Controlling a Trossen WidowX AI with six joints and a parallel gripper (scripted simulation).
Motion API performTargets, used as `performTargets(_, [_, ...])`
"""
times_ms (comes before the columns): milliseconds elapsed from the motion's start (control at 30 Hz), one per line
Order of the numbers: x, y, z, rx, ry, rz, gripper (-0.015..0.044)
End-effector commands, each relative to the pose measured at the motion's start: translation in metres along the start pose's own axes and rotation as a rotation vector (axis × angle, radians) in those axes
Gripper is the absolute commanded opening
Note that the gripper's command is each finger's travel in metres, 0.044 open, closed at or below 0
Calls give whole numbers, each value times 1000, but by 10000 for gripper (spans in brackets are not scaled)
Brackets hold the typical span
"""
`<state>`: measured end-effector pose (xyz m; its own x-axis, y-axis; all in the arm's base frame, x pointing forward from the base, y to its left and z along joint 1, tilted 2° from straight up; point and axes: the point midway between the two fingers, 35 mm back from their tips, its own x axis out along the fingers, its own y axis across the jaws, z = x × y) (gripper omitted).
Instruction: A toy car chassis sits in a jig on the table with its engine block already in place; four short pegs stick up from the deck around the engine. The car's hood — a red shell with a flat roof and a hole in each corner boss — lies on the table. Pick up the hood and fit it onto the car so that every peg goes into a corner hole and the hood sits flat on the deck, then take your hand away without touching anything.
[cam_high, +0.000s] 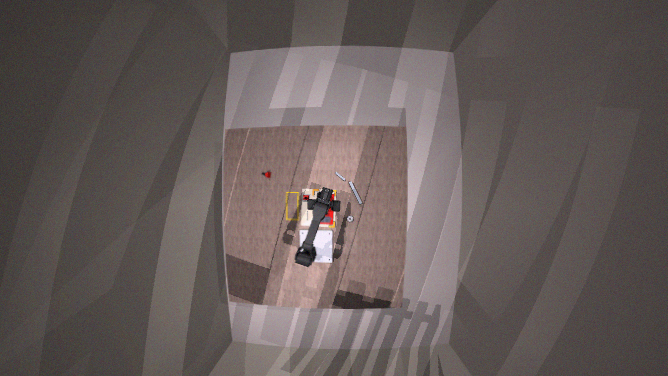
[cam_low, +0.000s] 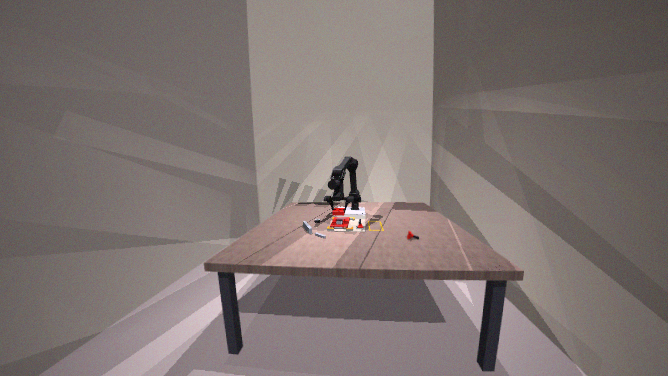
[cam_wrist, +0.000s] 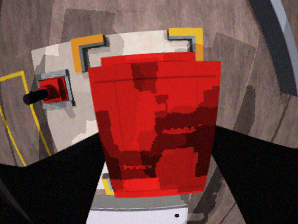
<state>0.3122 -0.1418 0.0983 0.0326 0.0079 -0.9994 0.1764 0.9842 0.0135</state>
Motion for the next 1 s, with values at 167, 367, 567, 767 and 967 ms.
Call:
performTargets(167, [37, 0, -2, -7, 5, 4, 0])
performTargets(367, [40, 1, -1, -7, 5, 4, 0])
performTargets(567, [40, 1, -1, -7, 5, 4, 0])
performTargets(767, [40, 1, -1, -7, 5, 4, 0])
performTargets(967, [40, 1, -1, -7, 5, 4, 0])
